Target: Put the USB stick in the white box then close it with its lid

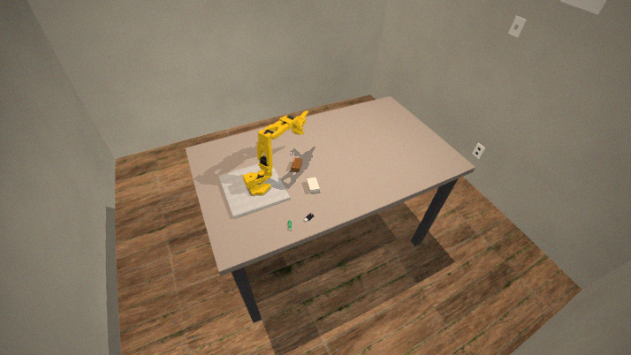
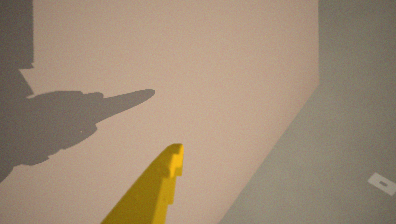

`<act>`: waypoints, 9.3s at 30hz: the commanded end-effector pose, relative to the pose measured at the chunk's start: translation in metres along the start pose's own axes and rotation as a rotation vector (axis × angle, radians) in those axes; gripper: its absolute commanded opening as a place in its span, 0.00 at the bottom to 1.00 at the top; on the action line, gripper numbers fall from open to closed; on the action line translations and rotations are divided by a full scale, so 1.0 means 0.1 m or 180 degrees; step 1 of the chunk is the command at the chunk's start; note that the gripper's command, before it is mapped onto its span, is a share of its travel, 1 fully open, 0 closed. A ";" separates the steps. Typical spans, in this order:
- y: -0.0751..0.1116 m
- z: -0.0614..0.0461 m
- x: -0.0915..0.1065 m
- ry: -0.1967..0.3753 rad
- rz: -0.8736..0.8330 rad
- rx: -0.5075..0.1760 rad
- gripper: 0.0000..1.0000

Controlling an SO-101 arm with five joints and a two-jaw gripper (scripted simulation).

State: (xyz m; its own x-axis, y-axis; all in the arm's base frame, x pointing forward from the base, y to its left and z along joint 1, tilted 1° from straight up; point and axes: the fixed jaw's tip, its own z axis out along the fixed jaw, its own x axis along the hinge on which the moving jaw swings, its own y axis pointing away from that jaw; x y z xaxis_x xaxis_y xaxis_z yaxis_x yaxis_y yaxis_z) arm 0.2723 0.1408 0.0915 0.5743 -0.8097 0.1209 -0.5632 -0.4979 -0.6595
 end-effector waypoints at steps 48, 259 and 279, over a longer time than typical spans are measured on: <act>2.01 -1.08 1.28 0.0704 0.2810 -0.2292 0.30; 2.08 -1.05 1.24 0.0704 0.2810 -0.2293 0.23; 1.99 -1.11 1.31 0.0704 0.2810 -0.2293 0.23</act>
State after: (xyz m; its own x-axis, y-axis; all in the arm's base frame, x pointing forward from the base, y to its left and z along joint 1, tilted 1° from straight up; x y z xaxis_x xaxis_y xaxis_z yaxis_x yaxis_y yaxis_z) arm 0.1677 -0.0966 0.0547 -0.2643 -0.9644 0.0046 -0.9644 0.2643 -0.0128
